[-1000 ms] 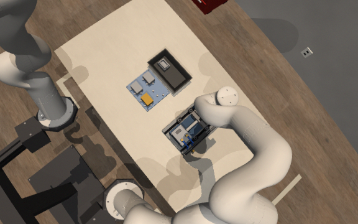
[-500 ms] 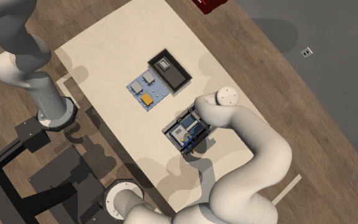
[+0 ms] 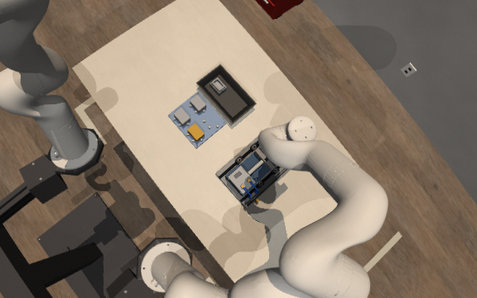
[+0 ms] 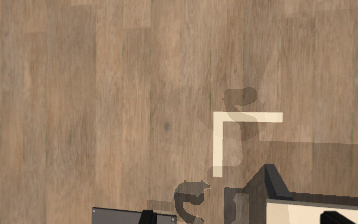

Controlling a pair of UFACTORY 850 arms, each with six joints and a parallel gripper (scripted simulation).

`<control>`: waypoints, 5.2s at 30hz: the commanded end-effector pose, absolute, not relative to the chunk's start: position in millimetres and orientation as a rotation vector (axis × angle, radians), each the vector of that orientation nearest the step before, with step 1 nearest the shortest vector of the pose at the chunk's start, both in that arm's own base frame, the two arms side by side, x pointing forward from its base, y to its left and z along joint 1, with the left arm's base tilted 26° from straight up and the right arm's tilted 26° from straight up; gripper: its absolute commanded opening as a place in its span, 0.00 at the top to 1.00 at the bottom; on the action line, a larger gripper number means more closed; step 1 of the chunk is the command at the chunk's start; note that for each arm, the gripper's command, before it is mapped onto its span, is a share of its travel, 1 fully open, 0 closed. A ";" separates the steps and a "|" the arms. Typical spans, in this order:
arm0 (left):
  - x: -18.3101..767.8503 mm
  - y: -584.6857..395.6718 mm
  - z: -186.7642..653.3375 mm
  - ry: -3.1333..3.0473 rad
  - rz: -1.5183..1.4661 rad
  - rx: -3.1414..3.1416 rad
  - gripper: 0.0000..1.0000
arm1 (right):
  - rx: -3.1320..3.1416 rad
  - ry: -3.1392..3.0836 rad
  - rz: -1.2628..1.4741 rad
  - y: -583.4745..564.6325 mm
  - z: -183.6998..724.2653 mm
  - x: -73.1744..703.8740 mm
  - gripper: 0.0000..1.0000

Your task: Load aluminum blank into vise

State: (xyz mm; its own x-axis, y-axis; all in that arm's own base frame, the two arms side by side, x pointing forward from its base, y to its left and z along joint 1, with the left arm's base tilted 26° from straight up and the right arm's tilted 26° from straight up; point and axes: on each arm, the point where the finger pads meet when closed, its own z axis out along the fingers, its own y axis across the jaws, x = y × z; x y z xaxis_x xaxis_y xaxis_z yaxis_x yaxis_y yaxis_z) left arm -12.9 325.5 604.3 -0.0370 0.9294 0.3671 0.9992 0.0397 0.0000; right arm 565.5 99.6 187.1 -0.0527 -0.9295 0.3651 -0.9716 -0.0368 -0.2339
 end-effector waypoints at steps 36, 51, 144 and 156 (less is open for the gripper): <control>-13.0 325.6 605.2 -2.051 -0.377 -1.971 0.00 | 2.093 -2.111 0.663 81.2 142.4 578.2 0.31; -13.0 325.6 605.2 -2.051 -0.377 -1.971 0.00 | 2.093 -2.111 0.663 81.1 142.1 578.3 0.31; -13.0 325.6 605.2 -2.051 -0.377 -1.971 0.00 | 2.093 -2.111 0.663 75.4 128.1 581.9 1.00; -13.0 325.6 605.2 -2.051 -0.377 -1.971 0.00 | 2.093 -2.111 0.663 75.4 128.1 581.9 1.00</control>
